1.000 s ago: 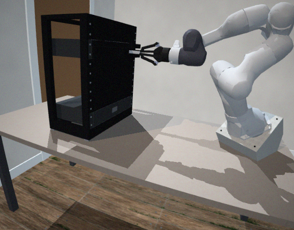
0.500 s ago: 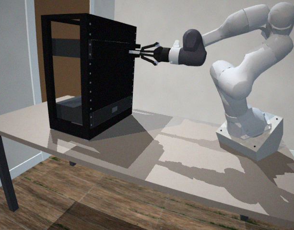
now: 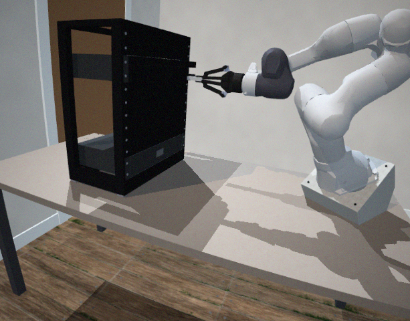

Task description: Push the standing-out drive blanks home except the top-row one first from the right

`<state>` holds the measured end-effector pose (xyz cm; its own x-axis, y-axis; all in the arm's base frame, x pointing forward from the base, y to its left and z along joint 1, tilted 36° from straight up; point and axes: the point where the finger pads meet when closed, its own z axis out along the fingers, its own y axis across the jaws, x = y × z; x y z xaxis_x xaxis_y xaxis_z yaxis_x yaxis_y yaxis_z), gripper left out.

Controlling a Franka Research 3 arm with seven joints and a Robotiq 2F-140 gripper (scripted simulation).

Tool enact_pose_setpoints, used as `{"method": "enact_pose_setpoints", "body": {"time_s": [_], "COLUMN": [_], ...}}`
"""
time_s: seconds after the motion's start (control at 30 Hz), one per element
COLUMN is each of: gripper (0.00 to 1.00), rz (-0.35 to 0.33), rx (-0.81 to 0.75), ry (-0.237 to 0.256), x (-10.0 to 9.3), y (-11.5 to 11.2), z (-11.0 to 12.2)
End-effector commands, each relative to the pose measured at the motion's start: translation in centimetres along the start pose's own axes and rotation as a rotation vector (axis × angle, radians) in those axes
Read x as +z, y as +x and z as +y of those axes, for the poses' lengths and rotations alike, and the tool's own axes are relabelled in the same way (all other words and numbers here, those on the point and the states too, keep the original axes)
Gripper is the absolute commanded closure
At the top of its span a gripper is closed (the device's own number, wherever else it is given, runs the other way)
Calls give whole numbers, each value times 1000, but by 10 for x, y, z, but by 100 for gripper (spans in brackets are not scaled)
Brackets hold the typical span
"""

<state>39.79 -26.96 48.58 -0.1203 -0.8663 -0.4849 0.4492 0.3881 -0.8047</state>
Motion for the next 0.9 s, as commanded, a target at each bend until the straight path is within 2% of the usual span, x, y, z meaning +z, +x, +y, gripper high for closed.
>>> {"method": "enact_pose_setpoints", "body": {"time_s": [0.0,0.27,0.87], "gripper": [100,100,100], "rz": [-4,-4,-4], "rx": [-4,-4,-4], "ry": [0,0,0], "x": [-1,36,37], "y": [1,1,1], "z": [1,1,1]}}
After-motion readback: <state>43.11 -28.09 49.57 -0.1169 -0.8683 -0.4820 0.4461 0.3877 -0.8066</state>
